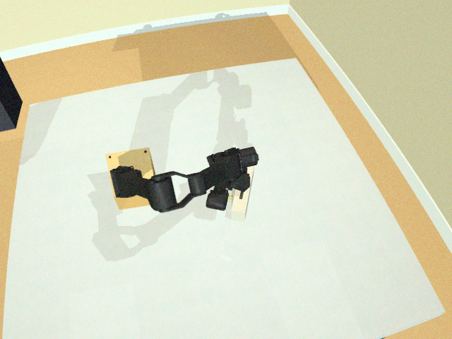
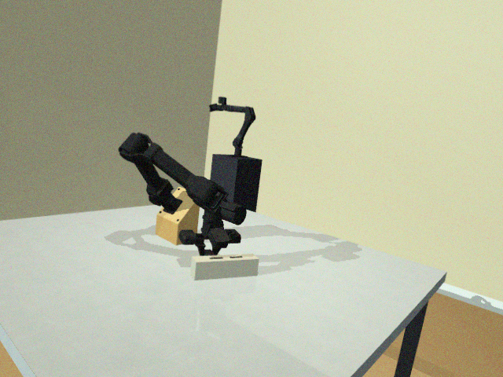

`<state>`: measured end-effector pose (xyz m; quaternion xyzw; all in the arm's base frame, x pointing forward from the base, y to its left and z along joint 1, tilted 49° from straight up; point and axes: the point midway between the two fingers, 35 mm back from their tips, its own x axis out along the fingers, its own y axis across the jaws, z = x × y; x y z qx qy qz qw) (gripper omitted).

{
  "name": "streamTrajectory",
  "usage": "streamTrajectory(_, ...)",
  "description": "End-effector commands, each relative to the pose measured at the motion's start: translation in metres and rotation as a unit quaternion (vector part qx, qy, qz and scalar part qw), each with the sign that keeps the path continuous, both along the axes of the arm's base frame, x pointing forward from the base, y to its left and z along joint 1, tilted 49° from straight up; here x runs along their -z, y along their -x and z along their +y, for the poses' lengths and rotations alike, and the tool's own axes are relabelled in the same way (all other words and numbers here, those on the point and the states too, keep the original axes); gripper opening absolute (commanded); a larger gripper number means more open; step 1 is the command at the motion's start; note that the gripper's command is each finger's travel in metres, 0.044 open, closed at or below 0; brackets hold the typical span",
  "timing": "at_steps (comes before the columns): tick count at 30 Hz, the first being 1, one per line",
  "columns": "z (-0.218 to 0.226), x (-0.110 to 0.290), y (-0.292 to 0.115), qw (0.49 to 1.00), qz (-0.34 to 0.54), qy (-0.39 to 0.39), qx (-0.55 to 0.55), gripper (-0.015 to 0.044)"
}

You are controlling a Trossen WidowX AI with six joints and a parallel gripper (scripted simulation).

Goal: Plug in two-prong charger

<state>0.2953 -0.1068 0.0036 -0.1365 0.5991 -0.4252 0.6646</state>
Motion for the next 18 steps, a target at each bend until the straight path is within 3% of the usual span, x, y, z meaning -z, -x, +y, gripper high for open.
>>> streamTrajectory(1, -0.0003, -0.0009, -0.0017, 1.0, -0.001, 0.001, 0.0, 0.0)
streamTrajectory(18, -0.0008, -0.0014, -0.0036, 1.0, -0.002, 0.001, 0.0, 0.0)
